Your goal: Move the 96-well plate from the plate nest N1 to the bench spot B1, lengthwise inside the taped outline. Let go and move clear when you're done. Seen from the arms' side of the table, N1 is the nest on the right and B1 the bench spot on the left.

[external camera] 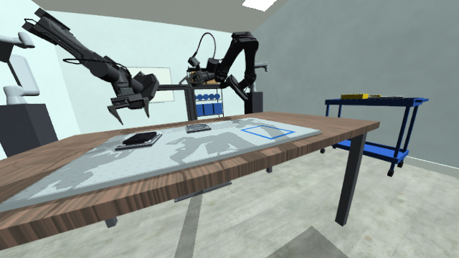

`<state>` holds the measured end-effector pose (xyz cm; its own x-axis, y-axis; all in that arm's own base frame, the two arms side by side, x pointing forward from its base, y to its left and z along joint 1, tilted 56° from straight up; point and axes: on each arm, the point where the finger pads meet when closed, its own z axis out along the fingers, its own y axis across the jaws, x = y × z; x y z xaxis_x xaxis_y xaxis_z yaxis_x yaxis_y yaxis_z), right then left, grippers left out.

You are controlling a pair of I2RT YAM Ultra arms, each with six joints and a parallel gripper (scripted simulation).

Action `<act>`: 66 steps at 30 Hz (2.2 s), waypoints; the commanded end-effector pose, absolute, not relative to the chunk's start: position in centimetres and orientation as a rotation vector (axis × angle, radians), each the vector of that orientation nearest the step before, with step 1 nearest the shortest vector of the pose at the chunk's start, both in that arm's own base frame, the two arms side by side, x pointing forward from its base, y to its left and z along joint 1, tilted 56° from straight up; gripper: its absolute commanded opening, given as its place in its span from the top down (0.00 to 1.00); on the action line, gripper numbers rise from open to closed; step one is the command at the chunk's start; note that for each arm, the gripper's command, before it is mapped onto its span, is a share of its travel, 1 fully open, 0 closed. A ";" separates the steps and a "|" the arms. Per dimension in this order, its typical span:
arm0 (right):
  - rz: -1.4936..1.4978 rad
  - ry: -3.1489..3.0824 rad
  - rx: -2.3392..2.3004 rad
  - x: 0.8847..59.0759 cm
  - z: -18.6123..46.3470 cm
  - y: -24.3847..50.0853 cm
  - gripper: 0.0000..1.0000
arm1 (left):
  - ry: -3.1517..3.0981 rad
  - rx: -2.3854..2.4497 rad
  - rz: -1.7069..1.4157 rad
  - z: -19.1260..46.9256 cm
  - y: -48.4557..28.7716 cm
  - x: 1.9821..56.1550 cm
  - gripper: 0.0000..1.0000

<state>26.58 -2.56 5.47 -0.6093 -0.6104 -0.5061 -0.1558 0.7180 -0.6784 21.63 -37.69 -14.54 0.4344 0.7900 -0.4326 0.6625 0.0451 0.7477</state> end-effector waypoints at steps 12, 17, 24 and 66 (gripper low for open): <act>-0.826 2.268 0.090 28.1 5.0 -2.7 0.00 | 1.249 1.669 0.136 -14.0 -38.4 21.0 0.00; -0.821 2.273 0.152 28.5 5.0 -2.4 0.00 | 1.249 1.669 0.136 -14.0 -38.4 21.0 0.00; -0.802 2.271 0.164 29.5 5.1 -1.8 0.00 | 1.249 1.669 0.136 -14.0 -38.4 21.0 0.00; -0.808 2.286 0.162 31.8 1.5 -5.4 0.00 | 1.249 1.669 0.136 -14.0 -38.4 21.0 0.00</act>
<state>32.18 -5.29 2.65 -0.7357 -0.0851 -0.6719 0.3590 0.7923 -0.4933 21.63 -37.69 -14.54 0.4344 0.7900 -0.4326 0.6625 0.0451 0.7477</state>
